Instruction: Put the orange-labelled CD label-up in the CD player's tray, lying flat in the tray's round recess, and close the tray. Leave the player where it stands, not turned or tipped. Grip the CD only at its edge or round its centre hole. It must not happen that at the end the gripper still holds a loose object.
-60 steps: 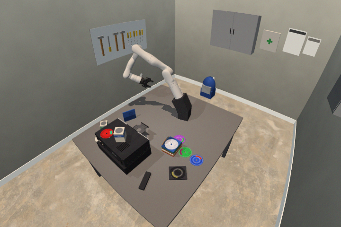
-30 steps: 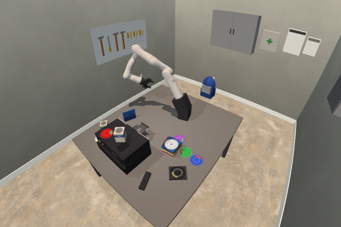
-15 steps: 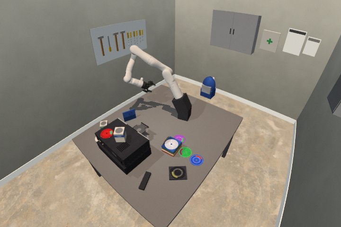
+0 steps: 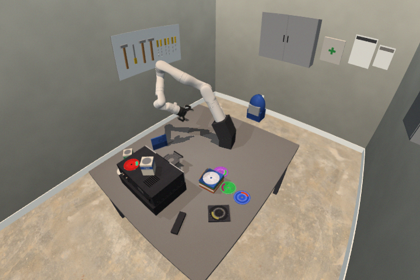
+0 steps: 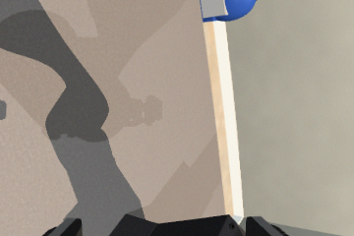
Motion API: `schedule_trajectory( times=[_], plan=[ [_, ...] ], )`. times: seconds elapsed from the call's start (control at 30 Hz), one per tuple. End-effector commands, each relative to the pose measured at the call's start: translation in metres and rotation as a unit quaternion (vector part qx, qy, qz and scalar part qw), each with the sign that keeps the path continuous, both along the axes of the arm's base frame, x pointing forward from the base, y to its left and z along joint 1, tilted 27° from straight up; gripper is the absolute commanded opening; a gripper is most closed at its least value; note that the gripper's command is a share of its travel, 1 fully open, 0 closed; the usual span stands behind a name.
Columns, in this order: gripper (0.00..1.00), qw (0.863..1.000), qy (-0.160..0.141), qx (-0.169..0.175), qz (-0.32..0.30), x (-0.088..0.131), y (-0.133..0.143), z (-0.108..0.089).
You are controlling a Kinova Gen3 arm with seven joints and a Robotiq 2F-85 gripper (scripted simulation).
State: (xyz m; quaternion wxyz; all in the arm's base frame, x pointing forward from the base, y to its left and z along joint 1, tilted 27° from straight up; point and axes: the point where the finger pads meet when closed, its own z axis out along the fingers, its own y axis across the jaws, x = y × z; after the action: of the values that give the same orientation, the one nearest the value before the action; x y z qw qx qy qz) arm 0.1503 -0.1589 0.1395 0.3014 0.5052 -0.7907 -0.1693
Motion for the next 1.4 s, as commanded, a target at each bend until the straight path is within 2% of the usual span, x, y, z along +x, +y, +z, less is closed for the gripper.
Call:
schedule_trajectory(
  times=[0.0, 0.17, 0.23, 0.27, 0.3, 0.4, 0.43, 0.47, 0.53, 0.57, 0.6, 0.63, 0.67, 0.7, 0.8, 0.87, 0.93, 0.97, 1.0, 1.03, 1.07, 1.1, 1.13, 1.17, 1.2, 1.23, 1.27, 1.3, 1.37],
  plan=[
    [1.00, 0.997, 0.010, 0.013, 0.075, 0.020, 0.027, -0.014],
    [1.00, 0.988, 0.010, 0.026, 0.153, 0.042, 0.055, -0.029],
    [1.00, 0.988, 0.010, 0.026, 0.153, 0.042, 0.055, -0.029],
    [1.00, 0.983, 0.010, 0.030, 0.180, 0.049, 0.065, -0.034],
    [1.00, 0.983, 0.010, 0.030, 0.180, 0.049, 0.065, -0.034],
    [1.00, 0.971, 0.010, 0.040, 0.235, 0.064, 0.084, -0.045],
    [1.00, 0.971, 0.010, 0.040, 0.235, 0.064, 0.084, -0.045],
    [1.00, 0.964, 0.010, 0.044, 0.263, 0.072, 0.095, -0.051],
    [1.00, 0.964, 0.010, 0.044, 0.263, 0.072, 0.095, -0.051],
    [1.00, 0.955, 0.010, 0.049, 0.293, 0.080, 0.105, -0.056],
    [1.00, 0.955, 0.010, 0.049, 0.293, 0.080, 0.105, -0.056],
    [1.00, 0.945, 0.010, 0.054, 0.322, 0.089, 0.116, -0.062],
    [1.00, 0.945, 0.010, 0.054, 0.322, 0.089, 0.116, -0.062],
    [1.00, 0.934, 0.010, 0.059, 0.353, 0.097, 0.127, -0.068],
    [1.00, 0.934, 0.010, 0.059, 0.353, 0.097, 0.127, -0.068],
    [1.00, 0.907, 0.010, 0.069, 0.415, 0.116, 0.151, -0.081],
    [1.00, 0.907, 0.010, 0.069, 0.415, 0.116, 0.151, -0.081],
    [1.00, 0.891, 0.010, 0.074, 0.447, 0.125, 0.163, -0.088],
    [1.00, 0.891, 0.010, 0.074, 0.447, 0.125, 0.163, -0.088],
    [1.00, 0.874, 0.010, 0.080, 0.479, 0.135, 0.176, -0.094],
    [1.00, 0.874, 0.010, 0.080, 0.479, 0.135, 0.176, -0.094],
    [1.00, 0.854, 0.010, 0.085, 0.512, 0.146, 0.189, -0.101],
    [1.00, 0.854, 0.010, 0.085, 0.512, 0.146, 0.189, -0.101],
    [1.00, 0.834, 0.010, 0.090, 0.545, 0.156, 0.202, -0.109],
    [1.00, 0.834, 0.010, 0.090, 0.545, 0.156, 0.202, -0.109],
    [1.00, 0.812, 0.010, 0.095, 0.576, 0.166, 0.216, -0.116],
    [1.00, 0.812, 0.010, 0.095, 0.576, 0.166, 0.216, -0.116],
    [1.00, 0.791, 0.010, 0.100, 0.603, 0.175, 0.227, -0.122],
    [1.00, 0.791, 0.010, 0.100, 0.603, 0.175, 0.227, -0.122]
  ],
)
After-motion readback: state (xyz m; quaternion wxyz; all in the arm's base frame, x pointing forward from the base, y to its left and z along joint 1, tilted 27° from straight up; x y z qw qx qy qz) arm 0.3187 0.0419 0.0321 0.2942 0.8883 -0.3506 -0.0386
